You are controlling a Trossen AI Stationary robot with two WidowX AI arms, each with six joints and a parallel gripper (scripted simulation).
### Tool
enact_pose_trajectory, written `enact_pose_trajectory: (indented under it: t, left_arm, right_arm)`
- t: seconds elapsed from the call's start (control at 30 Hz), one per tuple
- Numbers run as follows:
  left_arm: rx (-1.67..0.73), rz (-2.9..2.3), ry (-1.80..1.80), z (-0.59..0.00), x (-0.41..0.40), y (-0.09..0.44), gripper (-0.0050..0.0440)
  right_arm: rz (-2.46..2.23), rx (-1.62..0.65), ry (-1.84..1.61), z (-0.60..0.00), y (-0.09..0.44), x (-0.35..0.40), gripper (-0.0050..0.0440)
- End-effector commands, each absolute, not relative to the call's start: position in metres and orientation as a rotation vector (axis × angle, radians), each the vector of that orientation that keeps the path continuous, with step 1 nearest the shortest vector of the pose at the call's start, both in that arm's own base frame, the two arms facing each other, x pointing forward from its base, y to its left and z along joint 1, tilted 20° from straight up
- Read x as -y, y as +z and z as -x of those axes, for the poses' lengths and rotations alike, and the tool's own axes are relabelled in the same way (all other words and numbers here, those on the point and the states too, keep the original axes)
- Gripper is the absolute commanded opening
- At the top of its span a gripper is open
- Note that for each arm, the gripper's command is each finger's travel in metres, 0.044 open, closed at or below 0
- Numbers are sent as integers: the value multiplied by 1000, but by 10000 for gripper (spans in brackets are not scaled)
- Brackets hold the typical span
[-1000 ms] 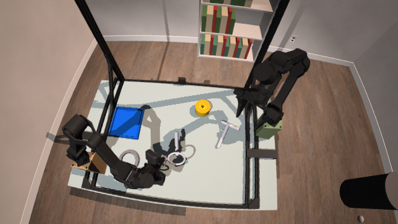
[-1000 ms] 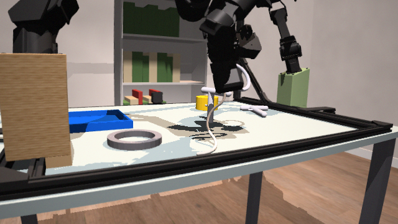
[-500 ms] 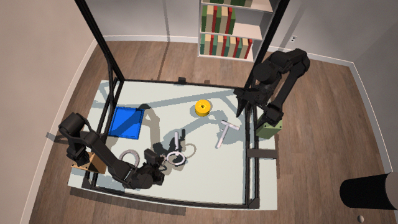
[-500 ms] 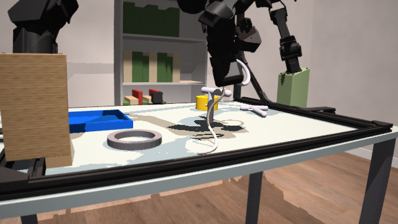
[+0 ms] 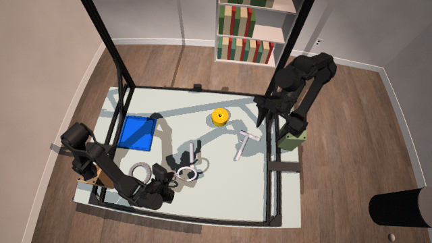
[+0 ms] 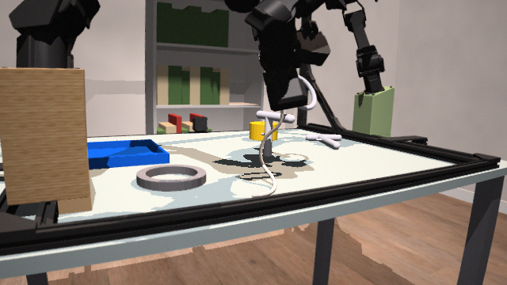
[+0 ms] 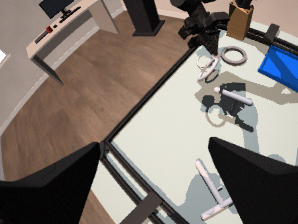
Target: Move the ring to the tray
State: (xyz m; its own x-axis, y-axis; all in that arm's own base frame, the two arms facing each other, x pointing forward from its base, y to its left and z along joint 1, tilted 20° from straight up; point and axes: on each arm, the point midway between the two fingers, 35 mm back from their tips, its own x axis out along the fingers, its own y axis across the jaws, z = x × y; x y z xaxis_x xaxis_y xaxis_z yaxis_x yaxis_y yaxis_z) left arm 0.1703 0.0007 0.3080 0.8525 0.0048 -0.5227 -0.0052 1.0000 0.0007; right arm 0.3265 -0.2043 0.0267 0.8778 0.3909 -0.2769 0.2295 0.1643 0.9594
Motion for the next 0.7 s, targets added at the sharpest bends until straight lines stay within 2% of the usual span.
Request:
enact_pose_trajectory:
  t: [0.0,0.67]
  left_arm:
    - [-554,0,0,-170,0,307,400]
    - [-554,0,0,-170,0,307,400]
  right_arm:
    - [-1419,-534,128,-319,28,202,0]
    - [-1418,-539,127,-294,23,196,0]
